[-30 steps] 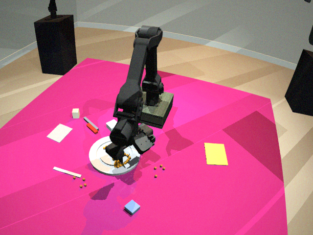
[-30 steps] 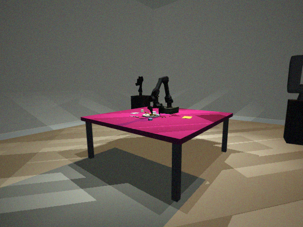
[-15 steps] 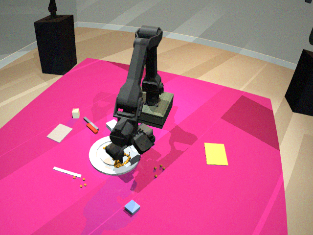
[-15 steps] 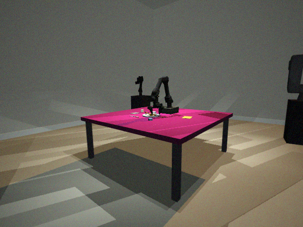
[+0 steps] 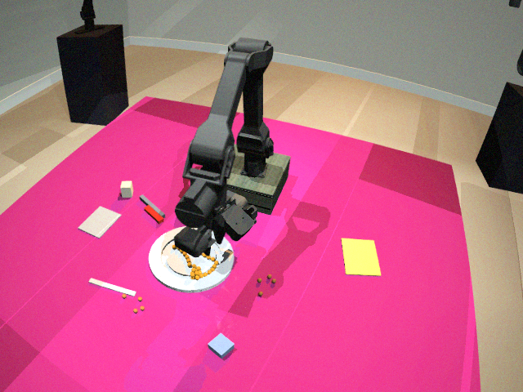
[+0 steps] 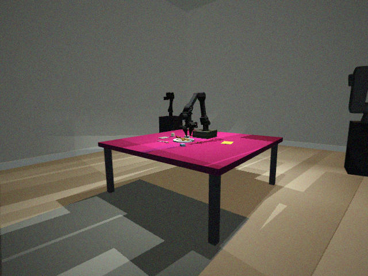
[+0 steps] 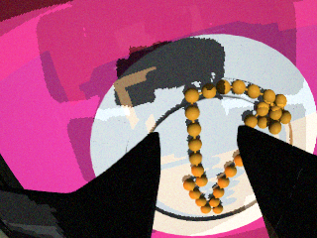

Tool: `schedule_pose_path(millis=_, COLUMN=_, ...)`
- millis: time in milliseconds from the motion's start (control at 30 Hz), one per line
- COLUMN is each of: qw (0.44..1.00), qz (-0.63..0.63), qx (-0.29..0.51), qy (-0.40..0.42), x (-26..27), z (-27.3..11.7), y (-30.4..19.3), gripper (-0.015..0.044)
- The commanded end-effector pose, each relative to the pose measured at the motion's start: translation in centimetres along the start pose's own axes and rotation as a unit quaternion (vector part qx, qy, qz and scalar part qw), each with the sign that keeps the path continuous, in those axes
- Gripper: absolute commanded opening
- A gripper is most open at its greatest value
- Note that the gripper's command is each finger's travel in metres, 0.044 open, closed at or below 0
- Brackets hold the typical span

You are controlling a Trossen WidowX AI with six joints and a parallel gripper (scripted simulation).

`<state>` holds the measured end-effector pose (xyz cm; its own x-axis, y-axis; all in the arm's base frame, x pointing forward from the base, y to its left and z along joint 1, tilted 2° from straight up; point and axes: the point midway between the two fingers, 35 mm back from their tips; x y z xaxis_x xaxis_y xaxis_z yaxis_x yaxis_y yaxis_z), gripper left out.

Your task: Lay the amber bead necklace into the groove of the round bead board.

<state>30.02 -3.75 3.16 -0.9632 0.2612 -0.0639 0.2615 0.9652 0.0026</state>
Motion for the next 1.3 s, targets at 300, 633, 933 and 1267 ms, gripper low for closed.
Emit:
schedule_pose_path(millis=300, qw=1.0, qz=-0.002, qx=0.0, qy=-0.002, x=-0.1, z=1.0, y=0.0, gripper=0.012)
schedule_pose_path(millis=633, qw=1.0, qz=-0.004, qx=0.001, qy=-0.001, x=-0.1, z=2.7, y=-0.1, gripper=0.012)
schedule_pose_path(millis=933, qw=1.0, qz=-0.006, qx=0.002, qy=0.0, x=0.0, z=3.7, y=-0.1, gripper=0.012)
schedule_pose_path(millis=1267, qw=1.0, qz=-0.003, qx=0.0, qy=0.001, x=0.0, z=3.5, y=0.0, gripper=0.0)
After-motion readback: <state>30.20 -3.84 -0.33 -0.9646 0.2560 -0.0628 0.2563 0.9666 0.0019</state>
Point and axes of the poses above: the point midway between the two fingers, 35 mm back from their tips, its own z axis out along the fingers, its own x axis across the jaws, y = z × x, and after that the axes turned 6 degrees about -z, right-handed
